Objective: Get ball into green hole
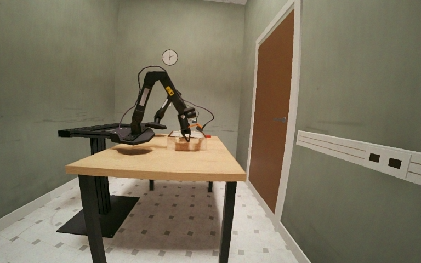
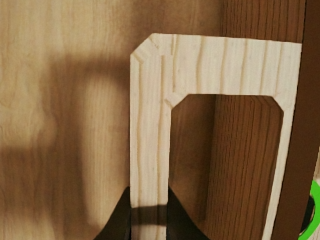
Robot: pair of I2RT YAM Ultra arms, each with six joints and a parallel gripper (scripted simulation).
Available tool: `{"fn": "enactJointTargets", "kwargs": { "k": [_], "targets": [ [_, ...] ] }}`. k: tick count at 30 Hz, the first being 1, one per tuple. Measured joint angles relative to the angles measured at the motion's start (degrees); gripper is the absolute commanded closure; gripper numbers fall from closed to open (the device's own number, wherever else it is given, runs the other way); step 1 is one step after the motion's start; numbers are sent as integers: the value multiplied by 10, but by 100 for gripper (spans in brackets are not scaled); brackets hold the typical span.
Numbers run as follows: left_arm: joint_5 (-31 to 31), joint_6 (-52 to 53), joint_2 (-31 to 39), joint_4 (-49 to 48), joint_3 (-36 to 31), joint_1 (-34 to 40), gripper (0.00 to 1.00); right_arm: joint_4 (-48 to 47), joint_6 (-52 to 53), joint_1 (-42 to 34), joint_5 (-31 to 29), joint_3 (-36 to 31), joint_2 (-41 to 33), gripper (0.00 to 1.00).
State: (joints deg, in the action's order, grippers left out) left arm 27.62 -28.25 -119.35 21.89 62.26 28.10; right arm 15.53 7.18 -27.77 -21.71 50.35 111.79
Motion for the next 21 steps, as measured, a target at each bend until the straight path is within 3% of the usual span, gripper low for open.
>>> {"fn": "enactJointTargets", "kwargs": {
  "k": [21],
  "targets": [
    [-4, -7, 4, 22, 3, 3, 100, 26, 9, -4, 1, 3, -6, 100]
  ]
}}
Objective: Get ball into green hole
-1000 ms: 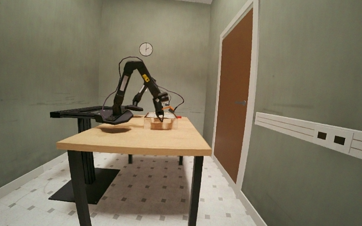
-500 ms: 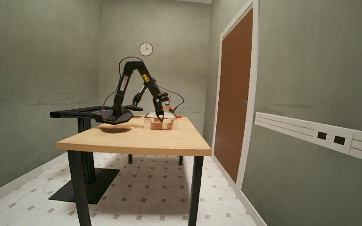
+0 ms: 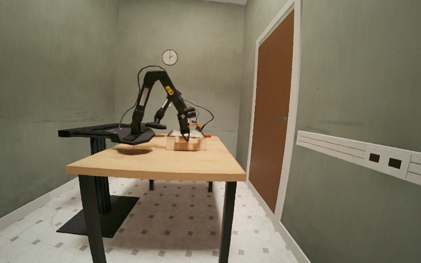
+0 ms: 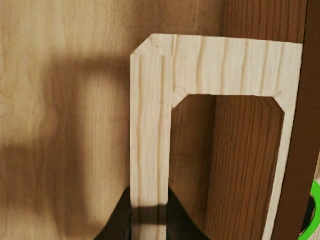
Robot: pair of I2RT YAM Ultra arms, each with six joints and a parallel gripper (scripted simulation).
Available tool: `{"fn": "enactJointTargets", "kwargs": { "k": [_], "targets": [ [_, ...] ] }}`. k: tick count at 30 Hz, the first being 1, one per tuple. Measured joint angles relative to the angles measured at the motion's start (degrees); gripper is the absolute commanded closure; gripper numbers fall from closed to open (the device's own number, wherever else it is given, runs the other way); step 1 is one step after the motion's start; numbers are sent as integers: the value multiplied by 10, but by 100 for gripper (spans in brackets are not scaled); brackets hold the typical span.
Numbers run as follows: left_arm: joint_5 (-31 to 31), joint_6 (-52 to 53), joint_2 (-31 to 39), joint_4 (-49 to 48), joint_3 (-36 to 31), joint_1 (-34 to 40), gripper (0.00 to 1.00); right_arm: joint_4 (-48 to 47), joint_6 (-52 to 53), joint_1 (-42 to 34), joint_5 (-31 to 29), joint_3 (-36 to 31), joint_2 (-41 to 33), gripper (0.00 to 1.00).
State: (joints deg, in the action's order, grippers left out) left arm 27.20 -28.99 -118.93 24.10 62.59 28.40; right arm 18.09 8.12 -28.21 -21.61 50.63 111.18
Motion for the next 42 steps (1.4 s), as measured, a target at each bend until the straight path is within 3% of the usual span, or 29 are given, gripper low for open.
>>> {"fn": "enactJointTargets", "kwargs": {
  "k": [22, 42],
  "targets": [
    [-4, -1, 3, 35, 28, -1, 100, 38, 2, -2, 1, 31, -2, 100],
    [2, 1, 10, 19, 16, 2, 100, 21, -1, -3, -2, 20, -10, 100]
  ]
}}
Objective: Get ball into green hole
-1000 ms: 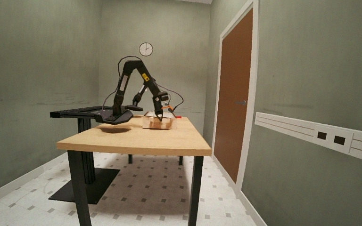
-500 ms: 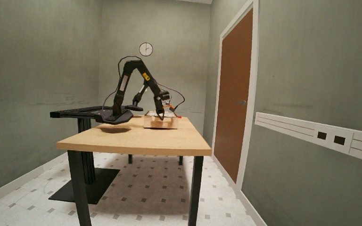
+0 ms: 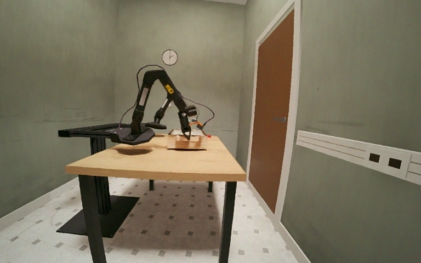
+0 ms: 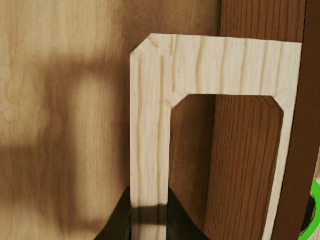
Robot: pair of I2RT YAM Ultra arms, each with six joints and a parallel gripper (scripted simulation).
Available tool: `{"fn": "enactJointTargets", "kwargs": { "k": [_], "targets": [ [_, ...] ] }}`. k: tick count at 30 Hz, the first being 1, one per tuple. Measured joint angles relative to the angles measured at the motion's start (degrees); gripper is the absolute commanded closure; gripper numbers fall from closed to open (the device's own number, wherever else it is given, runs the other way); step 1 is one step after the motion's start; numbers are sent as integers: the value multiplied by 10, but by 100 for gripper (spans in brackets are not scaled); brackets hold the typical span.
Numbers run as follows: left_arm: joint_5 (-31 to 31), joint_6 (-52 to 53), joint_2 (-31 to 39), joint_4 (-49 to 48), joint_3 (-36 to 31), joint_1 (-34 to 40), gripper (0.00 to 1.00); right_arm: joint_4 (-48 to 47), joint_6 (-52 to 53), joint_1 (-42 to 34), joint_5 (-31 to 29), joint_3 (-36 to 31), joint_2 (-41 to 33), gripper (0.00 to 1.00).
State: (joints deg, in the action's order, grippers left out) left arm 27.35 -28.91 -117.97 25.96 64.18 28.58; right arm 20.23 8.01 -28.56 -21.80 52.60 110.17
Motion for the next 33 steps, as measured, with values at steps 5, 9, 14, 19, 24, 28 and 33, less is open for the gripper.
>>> {"fn": "enactJointTargets", "kwargs": {
  "k": [5, 9, 14, 19, 24, 28, 33],
  "targets": [
    [2, 0, 4, 1, 0, 2, 100, 1, 0, -1, 0, -1, -4, 100],
    [5, 0, 5, 2, 0, 3, 100, -3, 0, -2, 0, -4, -6, 100],
    [5, 0, 8, 1, -1, 3, 100, -3, 0, -3, -1, -4, -10, 100],
    [5, 0, 8, 1, -1, 4, 100, -1, 2, -3, -2, -5, -11, 100],
    [5, -2, 10, 4, -1, 5, 100, 2, 3, -4, -2, -4, -13, 100],
    [12, -5, 13, 2, -5, 7, 100, -14, 1, -5, -1, -16, -16, 100],
    [3, -6, 14, 10, -8, 8, 100, 6, 8, -5, 1, -14, -16, 100]
  ]
}}
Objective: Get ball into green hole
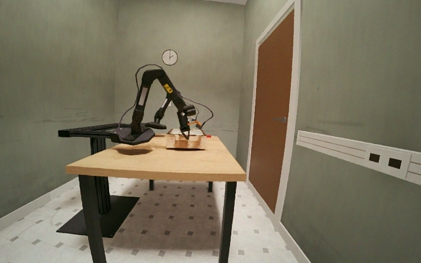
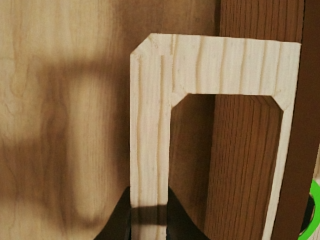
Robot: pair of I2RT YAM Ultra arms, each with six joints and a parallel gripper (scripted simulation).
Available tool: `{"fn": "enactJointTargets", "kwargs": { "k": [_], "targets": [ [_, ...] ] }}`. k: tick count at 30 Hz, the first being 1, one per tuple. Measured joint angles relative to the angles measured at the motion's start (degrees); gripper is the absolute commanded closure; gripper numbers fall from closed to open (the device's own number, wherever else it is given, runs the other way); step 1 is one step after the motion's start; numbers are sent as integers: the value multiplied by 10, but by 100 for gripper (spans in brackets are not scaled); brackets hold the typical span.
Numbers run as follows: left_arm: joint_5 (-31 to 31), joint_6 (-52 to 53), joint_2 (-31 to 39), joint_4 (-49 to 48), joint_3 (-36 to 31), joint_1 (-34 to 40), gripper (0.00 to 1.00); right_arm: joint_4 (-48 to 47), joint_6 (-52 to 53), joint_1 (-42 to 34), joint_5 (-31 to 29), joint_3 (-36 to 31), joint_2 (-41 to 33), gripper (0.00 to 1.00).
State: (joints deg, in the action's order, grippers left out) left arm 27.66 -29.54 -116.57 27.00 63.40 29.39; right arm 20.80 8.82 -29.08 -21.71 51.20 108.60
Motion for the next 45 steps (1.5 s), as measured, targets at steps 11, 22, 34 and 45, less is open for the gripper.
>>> {"fn": "enactJointTargets", "kwargs": {
  "k": [11, 22, 34, 45],
  "targets": [
    [-12, 3, -10, 18, 26, -13, 100, 38, -1, 1, 2, 47, 20, 100],
    [7, 1, -5, -27, -17, 2, 100, -25, -10, 3, 0, -13, 4, 100],
    [9, 3, 4, -28, -14, 3, 100, -22, -10, 0, -4, -10, -8, 100],
    [11, 5, 4, -27, -11, 3, 100, -21, -11, 0, -6, -6, -8, 100]
  ]
}}
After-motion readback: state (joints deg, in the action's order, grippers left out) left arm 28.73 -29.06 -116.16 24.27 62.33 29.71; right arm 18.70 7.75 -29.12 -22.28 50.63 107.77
